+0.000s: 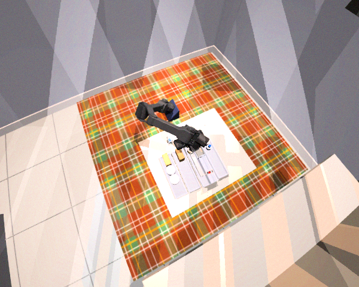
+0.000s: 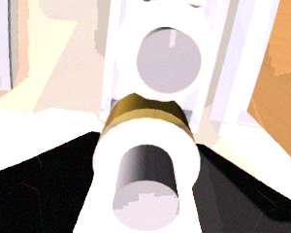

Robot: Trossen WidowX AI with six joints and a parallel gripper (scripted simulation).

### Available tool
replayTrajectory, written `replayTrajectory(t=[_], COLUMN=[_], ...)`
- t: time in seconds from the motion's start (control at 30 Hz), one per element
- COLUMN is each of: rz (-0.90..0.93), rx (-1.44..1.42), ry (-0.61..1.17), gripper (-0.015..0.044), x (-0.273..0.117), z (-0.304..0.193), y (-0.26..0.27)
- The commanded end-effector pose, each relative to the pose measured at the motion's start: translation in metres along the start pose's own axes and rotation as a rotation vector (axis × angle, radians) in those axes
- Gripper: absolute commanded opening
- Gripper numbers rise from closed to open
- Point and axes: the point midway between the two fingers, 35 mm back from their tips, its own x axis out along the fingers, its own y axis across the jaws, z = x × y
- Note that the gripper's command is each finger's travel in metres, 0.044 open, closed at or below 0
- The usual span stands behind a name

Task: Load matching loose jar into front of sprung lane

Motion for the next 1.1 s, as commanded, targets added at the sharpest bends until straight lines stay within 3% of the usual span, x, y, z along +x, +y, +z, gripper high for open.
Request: replayTrajectory(t=[0.0, 1.07], rz=[-0.001, -0.001], rx=[0.018, 0.019], ry=[-0.028, -0.028], gripper=[0.0, 0.0], x=[-0.003, -0.006], z=[0.011, 0.022], y=[-0.002, -0.003])
